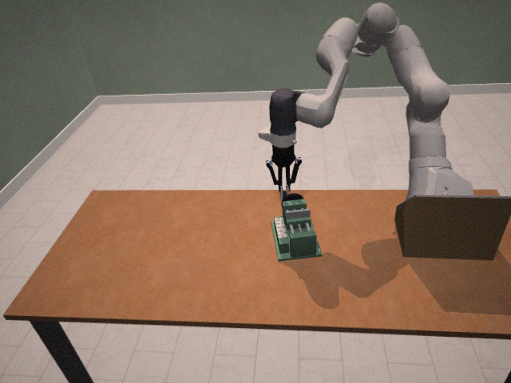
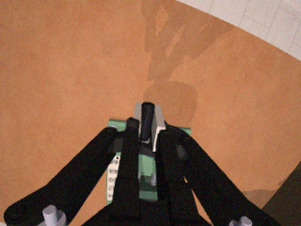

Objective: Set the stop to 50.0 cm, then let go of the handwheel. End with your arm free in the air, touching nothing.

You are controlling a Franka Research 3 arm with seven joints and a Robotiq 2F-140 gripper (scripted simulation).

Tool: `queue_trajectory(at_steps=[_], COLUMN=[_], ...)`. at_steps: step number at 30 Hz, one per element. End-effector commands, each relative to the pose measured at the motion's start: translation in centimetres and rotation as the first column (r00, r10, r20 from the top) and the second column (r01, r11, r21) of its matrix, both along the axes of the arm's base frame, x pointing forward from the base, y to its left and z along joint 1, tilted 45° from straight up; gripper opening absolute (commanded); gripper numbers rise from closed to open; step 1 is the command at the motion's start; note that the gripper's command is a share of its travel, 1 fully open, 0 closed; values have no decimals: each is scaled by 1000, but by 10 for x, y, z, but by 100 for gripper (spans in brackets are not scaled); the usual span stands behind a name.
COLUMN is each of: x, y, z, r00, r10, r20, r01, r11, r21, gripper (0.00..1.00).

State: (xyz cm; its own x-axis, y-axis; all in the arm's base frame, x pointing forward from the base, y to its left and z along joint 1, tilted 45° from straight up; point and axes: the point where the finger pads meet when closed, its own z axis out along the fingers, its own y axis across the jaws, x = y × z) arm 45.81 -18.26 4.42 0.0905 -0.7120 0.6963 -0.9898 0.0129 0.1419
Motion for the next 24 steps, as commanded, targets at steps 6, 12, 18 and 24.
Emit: queue_trajectory(at_steps=[6, 12, 18, 24], x=[-8, -15, -21, -26], y=[6, 8, 9, 9], z=[7, 10, 12, 13], r00=[1000, 1000, 1000, 1000], r10=[0, 0, 0, 0], r20=[-8, -8, -8, -8], r01=[0, 0, 0, 0], r11=[1000, 1000, 1000, 1000], r21=[-2, -2, -2, -2], gripper=[4, 4, 4, 4])
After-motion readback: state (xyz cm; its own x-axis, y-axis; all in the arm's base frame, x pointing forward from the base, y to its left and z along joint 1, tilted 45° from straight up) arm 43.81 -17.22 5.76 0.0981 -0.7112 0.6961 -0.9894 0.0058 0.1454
